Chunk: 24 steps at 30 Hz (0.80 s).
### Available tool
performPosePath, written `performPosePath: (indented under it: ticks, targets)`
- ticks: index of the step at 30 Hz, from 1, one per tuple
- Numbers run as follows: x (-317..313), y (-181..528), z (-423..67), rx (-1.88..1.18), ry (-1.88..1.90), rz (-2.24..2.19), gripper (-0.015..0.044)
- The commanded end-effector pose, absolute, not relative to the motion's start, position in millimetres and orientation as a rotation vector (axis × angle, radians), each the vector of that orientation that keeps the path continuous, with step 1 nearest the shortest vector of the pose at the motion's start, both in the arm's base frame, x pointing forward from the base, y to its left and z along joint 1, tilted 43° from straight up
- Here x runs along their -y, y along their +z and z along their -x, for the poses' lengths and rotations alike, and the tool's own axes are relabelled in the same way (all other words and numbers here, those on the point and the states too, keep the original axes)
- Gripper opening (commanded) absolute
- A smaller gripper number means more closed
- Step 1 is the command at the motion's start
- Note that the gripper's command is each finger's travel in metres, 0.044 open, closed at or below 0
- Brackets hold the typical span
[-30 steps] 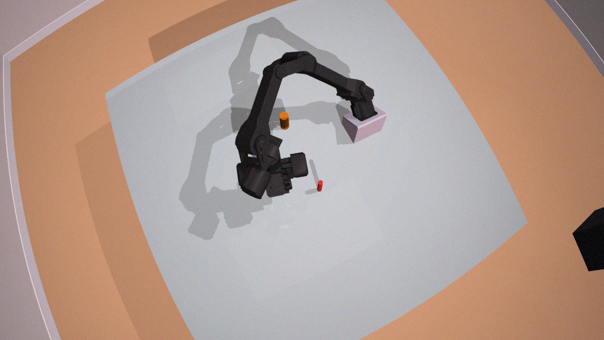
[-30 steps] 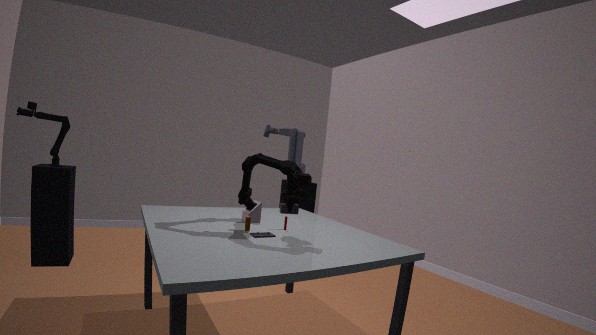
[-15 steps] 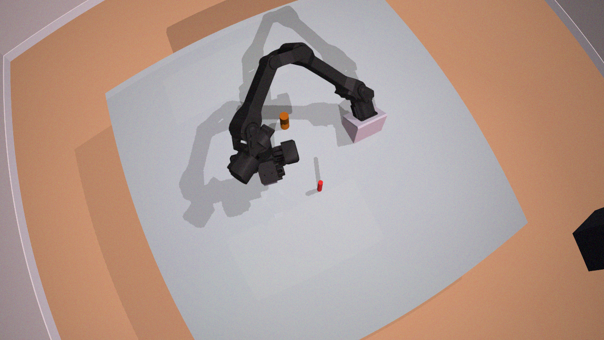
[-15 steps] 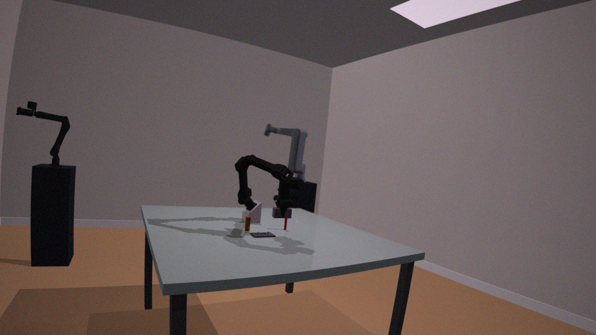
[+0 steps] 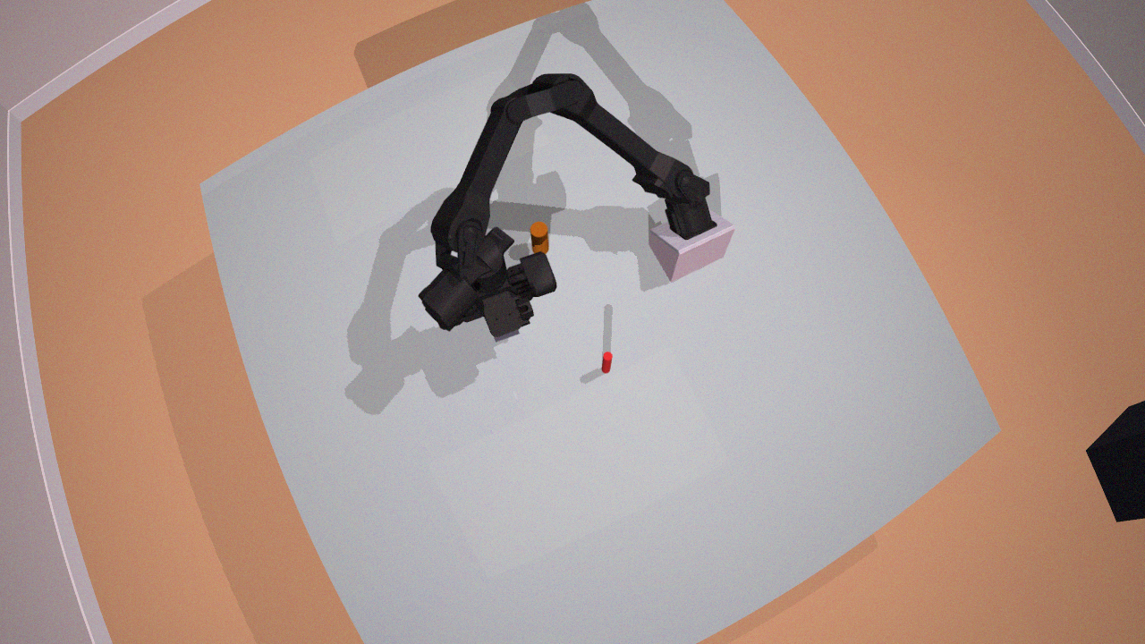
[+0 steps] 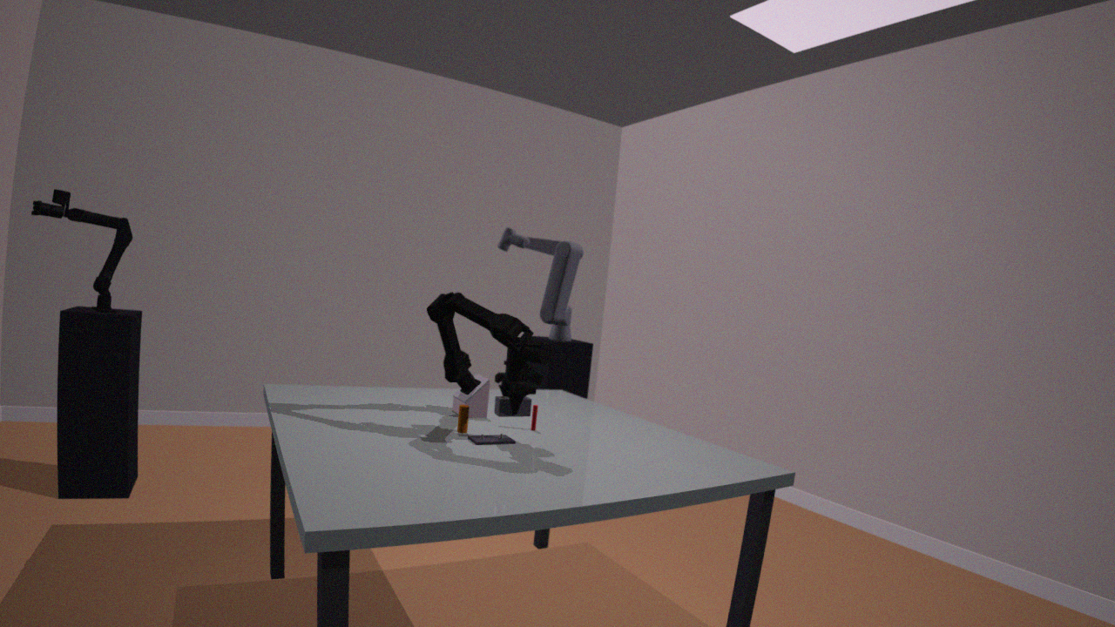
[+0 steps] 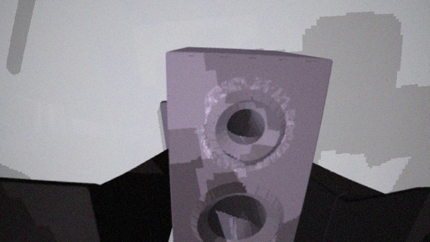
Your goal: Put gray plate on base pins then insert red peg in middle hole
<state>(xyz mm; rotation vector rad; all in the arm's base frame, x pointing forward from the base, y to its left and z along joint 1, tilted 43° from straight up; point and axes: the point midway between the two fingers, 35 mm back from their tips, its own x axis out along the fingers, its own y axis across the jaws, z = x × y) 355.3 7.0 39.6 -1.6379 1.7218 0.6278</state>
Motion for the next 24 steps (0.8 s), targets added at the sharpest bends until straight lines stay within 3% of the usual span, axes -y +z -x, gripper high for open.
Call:
performPosePath:
  ticks: [1, 24]
  targets:
    - [3.6, 43.9, -353.7, -1.715, 0.643, 1.662, 0.0000]
    - [48.8, 53.7, -340.0, -1.724, 0.715, 1.731, 0.0000]
